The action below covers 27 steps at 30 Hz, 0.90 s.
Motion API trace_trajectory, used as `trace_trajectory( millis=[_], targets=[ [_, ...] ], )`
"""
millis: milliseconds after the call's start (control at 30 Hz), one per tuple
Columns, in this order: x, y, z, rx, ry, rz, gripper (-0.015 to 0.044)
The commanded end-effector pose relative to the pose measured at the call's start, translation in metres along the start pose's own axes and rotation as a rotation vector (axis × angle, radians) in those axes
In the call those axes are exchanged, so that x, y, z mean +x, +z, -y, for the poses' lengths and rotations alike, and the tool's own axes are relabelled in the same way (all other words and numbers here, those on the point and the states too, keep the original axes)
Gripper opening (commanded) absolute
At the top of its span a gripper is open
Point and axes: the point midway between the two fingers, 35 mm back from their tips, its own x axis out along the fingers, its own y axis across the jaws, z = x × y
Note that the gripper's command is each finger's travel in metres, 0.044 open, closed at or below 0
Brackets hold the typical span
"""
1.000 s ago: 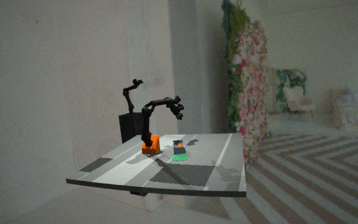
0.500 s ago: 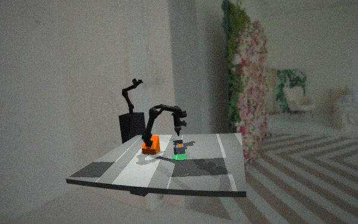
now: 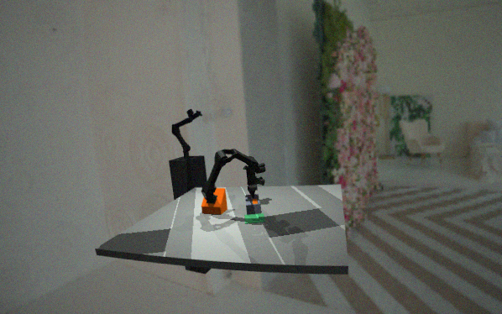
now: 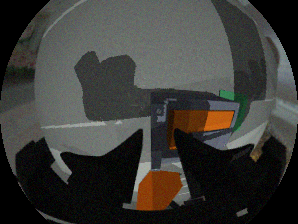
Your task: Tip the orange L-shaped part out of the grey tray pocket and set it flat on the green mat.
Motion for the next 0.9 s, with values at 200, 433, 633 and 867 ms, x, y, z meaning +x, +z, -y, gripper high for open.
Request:
trace_trajectory(
  millis=[200,433,633,867],
  targets=[
    [0.018,-0.002,0.001,-0.008,-0.006,-0.008,0.018],
    [0.029,-0.003,0.001,-0.007,-0.007,-0.008,0.018],
    [0.035,-0.003,0.002,-0.007,-0.007,-0.009,0.018],
    [0.035,-0.003,0.002,-0.007,-0.007,-0.009,0.018]
  ],
)
